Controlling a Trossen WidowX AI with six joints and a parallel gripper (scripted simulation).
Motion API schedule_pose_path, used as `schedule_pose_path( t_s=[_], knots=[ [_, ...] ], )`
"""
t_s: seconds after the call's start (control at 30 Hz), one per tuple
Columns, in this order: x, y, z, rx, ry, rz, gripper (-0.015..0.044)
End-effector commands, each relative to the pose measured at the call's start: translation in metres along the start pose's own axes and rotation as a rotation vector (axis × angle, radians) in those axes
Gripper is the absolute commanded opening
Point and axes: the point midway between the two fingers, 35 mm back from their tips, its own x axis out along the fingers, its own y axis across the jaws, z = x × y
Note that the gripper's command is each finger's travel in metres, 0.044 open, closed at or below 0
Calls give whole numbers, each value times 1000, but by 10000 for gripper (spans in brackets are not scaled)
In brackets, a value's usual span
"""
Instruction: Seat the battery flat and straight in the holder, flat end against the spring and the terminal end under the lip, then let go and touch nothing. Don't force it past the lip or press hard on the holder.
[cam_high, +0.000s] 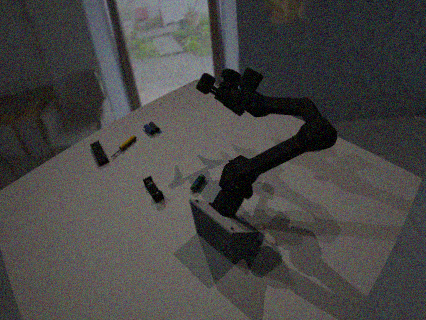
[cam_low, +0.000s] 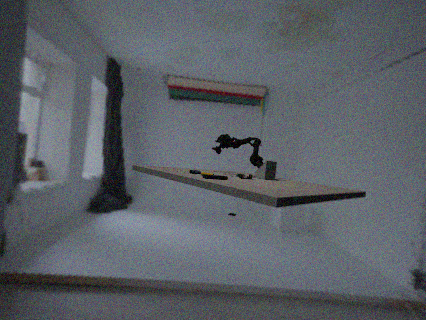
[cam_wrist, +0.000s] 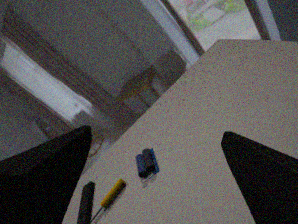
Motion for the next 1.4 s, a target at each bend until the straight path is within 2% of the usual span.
schedule_pose_path(
  t_s=[0.0, 0.17, 0.27, 0.4, 0.53, 0.6, 1.37],
  knots=[
    [2, 1, -5, -16, 21, -2, 374],
    [10, 18, -119, -470, 508, 44, 242],
    [-11, 25, -182, -841, 813, 175, 237],
    [-62, 21, -243, -1459, 1204, 511, 237],
    [-109, 5, -258, -2100, 1492, 1004, 237],
    [-115, 2, -257, -2220, 1534, 1116, 237],
    [-112, -7, -267, -2221, 1532, 1121, 237]
  ],
)
